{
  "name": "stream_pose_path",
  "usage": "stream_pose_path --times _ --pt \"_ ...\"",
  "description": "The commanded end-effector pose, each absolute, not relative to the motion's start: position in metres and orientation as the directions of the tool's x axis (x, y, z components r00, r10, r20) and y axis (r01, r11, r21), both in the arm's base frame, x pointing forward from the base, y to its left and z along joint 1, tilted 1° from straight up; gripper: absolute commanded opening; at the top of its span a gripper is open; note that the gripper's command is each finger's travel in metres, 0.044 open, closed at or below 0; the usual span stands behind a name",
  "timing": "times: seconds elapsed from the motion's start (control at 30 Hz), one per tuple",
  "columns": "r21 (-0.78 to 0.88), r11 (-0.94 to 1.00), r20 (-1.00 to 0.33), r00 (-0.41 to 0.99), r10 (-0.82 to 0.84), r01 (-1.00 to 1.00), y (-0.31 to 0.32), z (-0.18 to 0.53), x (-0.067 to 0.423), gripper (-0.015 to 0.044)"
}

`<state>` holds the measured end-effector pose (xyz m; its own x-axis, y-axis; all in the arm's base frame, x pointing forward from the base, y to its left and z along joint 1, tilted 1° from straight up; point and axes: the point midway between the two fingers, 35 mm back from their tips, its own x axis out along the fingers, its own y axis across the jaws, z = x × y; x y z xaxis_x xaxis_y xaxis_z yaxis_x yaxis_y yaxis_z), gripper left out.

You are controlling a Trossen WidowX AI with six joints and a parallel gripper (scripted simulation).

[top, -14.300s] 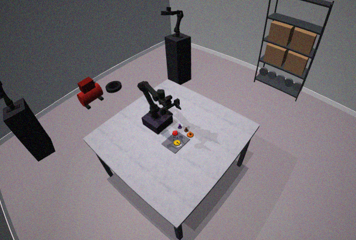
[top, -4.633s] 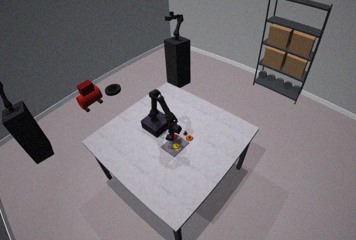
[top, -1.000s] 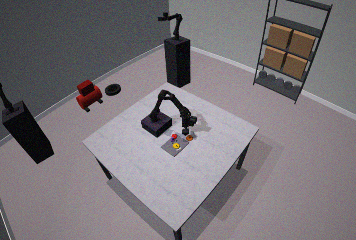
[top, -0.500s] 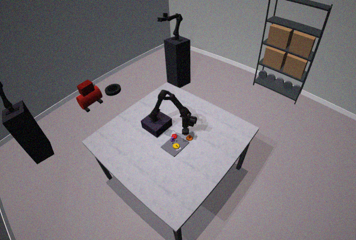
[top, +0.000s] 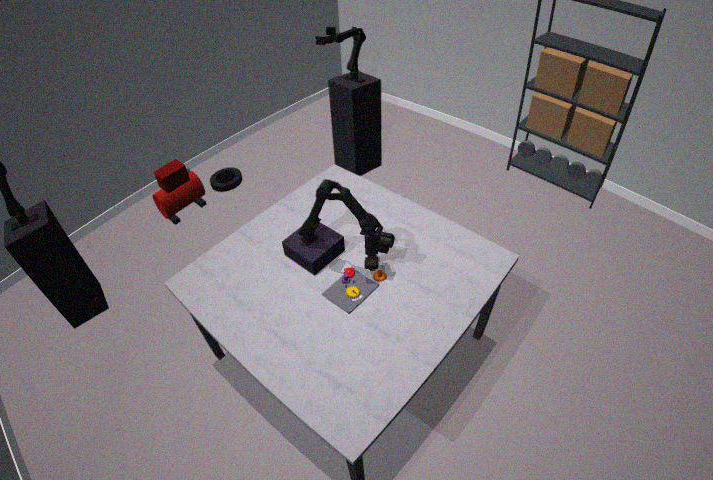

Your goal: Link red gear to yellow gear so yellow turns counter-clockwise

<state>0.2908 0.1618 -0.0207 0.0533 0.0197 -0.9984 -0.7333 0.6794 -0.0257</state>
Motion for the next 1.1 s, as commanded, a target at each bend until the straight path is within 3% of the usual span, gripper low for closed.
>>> stream_pose_path --times 0.0,1.07 --pt "-0.023 0.69 -0.997 0.066 0.036 -0.724 0.164 -0.01 0.295 0.0" --pt "-0.029 0.668 -0.999 0.048 0.011 -0.744 0.164 0.084 0.294 0.0"
